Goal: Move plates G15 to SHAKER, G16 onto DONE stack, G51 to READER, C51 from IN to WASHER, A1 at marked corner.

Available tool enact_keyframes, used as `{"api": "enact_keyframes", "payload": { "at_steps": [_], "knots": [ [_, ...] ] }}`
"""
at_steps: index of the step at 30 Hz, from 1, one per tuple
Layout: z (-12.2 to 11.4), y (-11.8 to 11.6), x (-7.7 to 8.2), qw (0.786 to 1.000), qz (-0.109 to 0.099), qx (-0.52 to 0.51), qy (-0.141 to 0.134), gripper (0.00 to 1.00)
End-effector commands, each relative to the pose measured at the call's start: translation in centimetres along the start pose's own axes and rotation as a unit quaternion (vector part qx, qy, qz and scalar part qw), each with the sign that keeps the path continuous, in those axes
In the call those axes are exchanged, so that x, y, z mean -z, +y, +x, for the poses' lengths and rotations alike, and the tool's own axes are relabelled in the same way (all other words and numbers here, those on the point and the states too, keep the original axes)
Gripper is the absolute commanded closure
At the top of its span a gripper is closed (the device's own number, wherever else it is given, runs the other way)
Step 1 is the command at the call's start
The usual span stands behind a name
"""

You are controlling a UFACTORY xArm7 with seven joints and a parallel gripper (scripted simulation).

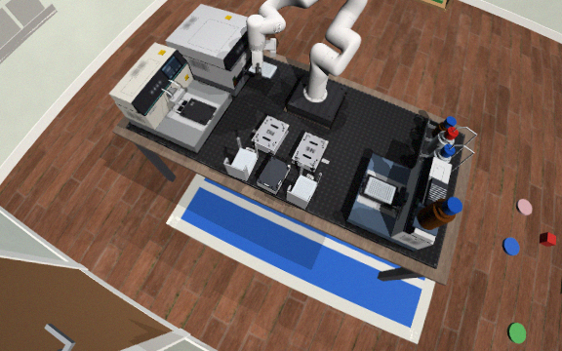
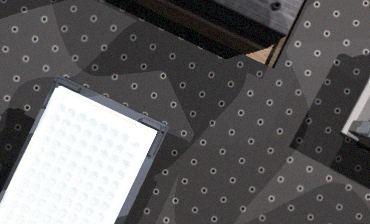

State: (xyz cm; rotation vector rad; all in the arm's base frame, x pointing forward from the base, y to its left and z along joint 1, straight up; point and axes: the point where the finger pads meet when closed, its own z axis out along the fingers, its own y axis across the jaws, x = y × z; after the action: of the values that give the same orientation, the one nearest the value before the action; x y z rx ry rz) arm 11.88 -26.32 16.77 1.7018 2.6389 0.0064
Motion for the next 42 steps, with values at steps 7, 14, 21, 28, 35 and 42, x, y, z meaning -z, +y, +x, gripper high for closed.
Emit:
{"api": "enact_keyframes", "payload": {
  "at_steps": [7, 14, 21, 28, 35, 42],
  "knots": [
    [-0.5, 3.6, 0.1, 0.998, 0.000, 0.070, -0.001, 0.00],
    [-0.6, 5.3, 0.1, 0.998, 0.000, 0.070, -0.001, 0.00],
    [0.5, 7.1, 0.1, 0.986, 0.000, 0.168, -0.001, 0.00],
    [1.7, 8.7, 0.1, 0.986, 0.000, 0.168, -0.001, 0.00],
    [2.6, 10.0, 0.1, 0.986, -0.001, 0.168, -0.001, 0.00],
    [4.3, 11.7, 0.1, 0.965, -0.001, 0.263, -0.001, 0.00]
  ]
}}
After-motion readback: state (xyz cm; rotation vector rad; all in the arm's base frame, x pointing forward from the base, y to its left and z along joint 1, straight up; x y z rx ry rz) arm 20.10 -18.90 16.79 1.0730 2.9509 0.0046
